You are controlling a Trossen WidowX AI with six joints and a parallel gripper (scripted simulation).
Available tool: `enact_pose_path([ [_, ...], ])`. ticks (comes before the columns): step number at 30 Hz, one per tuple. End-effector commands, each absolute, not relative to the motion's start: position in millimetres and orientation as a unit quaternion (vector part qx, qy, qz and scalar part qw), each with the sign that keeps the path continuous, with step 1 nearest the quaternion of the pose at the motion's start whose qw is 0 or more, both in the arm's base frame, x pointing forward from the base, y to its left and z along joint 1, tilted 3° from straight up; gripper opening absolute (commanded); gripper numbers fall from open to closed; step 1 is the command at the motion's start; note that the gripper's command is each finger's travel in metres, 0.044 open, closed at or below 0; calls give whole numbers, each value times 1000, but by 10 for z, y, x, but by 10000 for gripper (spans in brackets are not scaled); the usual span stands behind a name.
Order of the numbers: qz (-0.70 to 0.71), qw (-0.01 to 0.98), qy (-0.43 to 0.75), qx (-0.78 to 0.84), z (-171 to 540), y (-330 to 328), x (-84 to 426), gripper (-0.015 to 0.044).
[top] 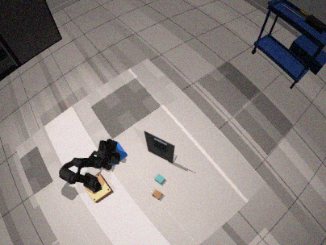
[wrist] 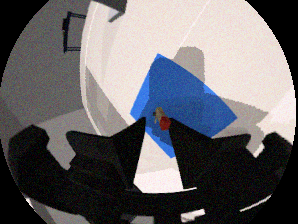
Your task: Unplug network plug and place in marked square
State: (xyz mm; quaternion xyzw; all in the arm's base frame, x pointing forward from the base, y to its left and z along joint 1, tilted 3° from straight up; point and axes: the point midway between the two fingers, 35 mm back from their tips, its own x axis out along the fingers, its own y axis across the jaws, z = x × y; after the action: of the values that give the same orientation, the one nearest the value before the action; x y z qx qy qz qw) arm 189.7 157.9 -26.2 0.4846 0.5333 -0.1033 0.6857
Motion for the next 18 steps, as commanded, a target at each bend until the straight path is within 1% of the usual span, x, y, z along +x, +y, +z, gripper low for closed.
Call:
enact_pose_path([
  [1,-103,686,533,485,-255,1579,1897,156],
  [18,-104,686,533,485,-169,1541,1869,156],
])
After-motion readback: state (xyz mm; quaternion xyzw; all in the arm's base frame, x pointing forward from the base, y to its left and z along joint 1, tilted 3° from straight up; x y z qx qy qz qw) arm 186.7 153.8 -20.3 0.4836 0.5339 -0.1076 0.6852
